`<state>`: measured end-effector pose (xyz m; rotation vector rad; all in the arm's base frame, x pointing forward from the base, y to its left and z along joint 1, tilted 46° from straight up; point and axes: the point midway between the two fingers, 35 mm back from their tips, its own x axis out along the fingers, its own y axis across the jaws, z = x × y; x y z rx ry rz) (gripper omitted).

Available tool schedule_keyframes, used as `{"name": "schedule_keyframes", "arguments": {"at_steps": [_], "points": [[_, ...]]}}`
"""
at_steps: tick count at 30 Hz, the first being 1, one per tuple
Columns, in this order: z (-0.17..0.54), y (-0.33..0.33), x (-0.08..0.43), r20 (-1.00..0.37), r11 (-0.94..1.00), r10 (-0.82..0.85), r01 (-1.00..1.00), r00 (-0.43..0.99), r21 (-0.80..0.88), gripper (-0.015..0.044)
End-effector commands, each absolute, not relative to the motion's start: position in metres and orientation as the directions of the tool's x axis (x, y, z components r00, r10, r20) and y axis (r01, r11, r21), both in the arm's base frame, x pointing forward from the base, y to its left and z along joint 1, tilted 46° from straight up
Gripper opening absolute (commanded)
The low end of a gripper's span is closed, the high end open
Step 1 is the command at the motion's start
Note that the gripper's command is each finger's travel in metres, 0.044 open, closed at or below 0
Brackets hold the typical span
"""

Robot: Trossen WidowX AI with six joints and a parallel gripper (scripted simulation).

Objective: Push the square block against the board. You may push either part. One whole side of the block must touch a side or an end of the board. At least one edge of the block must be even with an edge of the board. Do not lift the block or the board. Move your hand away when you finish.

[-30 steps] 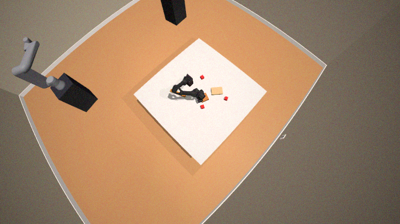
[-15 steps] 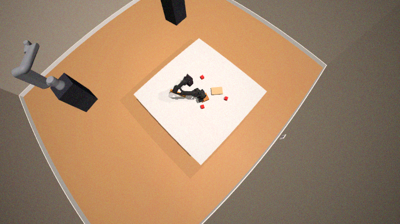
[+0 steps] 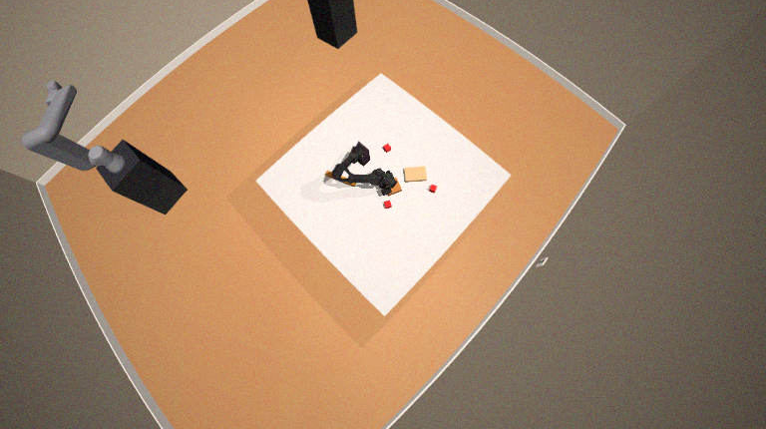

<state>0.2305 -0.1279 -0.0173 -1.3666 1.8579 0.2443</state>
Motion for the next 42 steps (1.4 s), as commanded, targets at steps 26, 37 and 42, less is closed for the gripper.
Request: {"name": "schedule_keyframes", "arguments": {"at_steps": [26, 37, 42], "points": [[-0.030, -0.117, 0.244, -0.695, 0.399, -0.712, -0.870, -0.095, -0.290, 0.0000], [-0.035, -0.113, 0.249, -0.696, 0.399, -0.712, -0.870, -0.095, -0.290, 0.0000], [-0.037, -0.111, 0.251, -0.696, 0.399, -0.712, -0.870, -0.095, -0.290, 0.0000]]}}
